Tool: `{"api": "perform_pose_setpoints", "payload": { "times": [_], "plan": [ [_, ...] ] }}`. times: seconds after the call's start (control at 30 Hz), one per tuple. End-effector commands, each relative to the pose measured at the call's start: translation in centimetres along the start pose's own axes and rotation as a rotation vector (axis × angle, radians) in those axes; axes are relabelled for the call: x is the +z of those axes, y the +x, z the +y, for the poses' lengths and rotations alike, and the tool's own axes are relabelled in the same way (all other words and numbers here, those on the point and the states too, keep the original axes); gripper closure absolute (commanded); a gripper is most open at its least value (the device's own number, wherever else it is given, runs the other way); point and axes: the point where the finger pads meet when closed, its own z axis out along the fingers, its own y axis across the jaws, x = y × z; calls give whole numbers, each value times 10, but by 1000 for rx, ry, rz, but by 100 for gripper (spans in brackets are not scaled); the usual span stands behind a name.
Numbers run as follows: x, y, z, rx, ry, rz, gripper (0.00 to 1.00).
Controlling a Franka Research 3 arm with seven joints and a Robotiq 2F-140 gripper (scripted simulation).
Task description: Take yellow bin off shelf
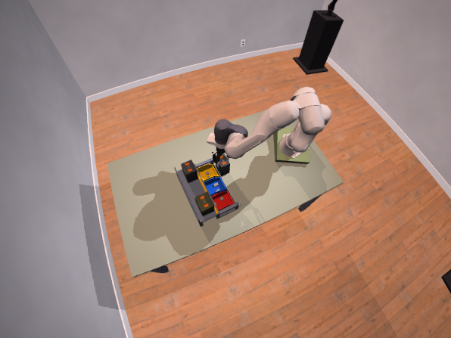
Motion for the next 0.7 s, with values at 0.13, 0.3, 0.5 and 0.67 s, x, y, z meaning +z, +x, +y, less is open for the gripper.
{"api": "perform_pose_setpoints", "payload": {
  "times": [0.13, 0.3, 0.5, 0.67],
  "plan": [
    [-3, 1, -3, 0, 7, 5, 100],
    [-7, 3, -7, 1, 16, 13, 100],
    [-7, 3, -7, 1, 16, 13, 100],
    [-1, 0, -2, 0, 3, 3, 100]
  ]
}}
